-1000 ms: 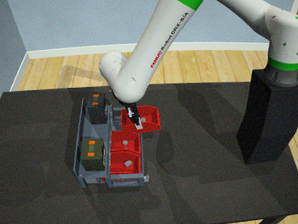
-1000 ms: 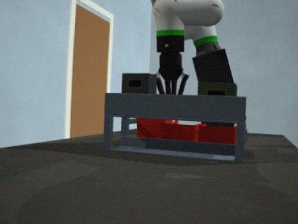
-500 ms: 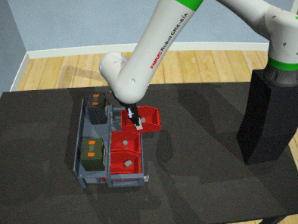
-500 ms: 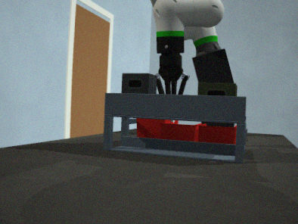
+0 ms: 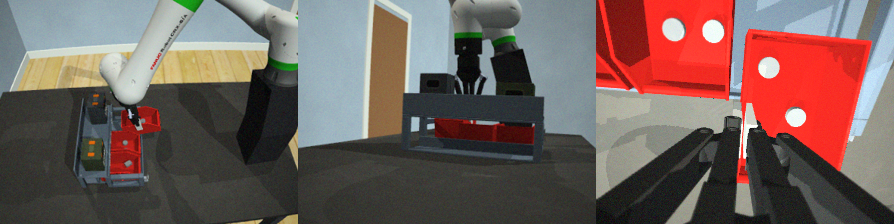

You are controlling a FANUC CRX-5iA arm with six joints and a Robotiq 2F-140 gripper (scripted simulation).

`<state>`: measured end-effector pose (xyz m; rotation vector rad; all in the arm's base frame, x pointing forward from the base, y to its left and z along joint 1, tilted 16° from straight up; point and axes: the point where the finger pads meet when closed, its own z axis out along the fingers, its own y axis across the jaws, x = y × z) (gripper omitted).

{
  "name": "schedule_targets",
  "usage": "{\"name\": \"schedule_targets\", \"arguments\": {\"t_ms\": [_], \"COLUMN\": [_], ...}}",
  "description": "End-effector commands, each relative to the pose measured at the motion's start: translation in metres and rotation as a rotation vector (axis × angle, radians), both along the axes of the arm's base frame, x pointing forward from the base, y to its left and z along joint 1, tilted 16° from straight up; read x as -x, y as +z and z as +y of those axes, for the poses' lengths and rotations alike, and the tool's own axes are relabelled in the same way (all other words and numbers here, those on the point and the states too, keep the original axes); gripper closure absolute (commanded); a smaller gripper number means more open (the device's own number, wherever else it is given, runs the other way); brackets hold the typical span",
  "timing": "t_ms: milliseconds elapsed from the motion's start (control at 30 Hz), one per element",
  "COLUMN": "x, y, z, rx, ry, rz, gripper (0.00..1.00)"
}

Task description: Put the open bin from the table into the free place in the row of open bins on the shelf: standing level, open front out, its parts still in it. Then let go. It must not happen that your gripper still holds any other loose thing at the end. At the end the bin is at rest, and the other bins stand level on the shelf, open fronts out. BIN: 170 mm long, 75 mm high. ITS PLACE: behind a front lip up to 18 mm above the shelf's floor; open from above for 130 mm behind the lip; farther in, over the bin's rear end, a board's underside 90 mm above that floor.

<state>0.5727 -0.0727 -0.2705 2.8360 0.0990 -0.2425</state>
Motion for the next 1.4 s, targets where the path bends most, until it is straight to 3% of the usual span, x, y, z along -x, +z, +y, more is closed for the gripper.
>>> {"name": "schedule_targets", "arguments": {"t_ms": [0,1367], "x": [-0.0003,-0.0005], "y": [-0.0007,-0.0053], "z": [-0.0002,-0.0015], "rx": [0.0,0.0], "ry": [0.0,0.0], "rz": [0.0,0.0], "gripper": [1.0,1.0]}}
